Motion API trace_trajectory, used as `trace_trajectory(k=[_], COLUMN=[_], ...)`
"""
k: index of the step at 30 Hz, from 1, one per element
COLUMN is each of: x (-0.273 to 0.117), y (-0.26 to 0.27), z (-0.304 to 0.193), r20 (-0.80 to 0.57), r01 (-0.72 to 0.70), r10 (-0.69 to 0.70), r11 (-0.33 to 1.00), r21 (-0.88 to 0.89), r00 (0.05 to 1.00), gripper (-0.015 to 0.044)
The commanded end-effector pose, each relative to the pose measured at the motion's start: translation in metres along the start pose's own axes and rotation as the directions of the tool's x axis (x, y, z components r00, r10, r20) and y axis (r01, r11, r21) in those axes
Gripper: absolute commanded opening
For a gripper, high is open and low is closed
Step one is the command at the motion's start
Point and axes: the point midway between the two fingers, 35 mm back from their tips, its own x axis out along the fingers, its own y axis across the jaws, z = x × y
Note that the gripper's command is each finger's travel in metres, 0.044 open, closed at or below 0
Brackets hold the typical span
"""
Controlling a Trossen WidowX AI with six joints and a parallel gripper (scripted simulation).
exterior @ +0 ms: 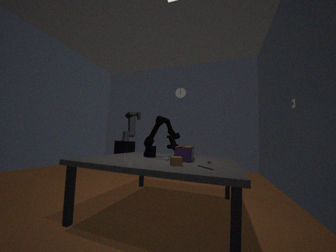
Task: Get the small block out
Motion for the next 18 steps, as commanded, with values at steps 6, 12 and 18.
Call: trace_trajectory(k=[6,12,18], x=[0.016,0.024,0.027], y=[0.003,0.005,0.005], z=[0.010,0.015,0.017], r20=[0.004,0.004,0.004], r01=[-0.009,-0.011,-0.012], r10=[0.009,0.011,0.012], r11=[1.000,1.000,1.000], r21=[-0.013,-0.013,-0.014], r00=[1.000,1.000,1.000], gripper=[0.0285,0.0285,0.0233])
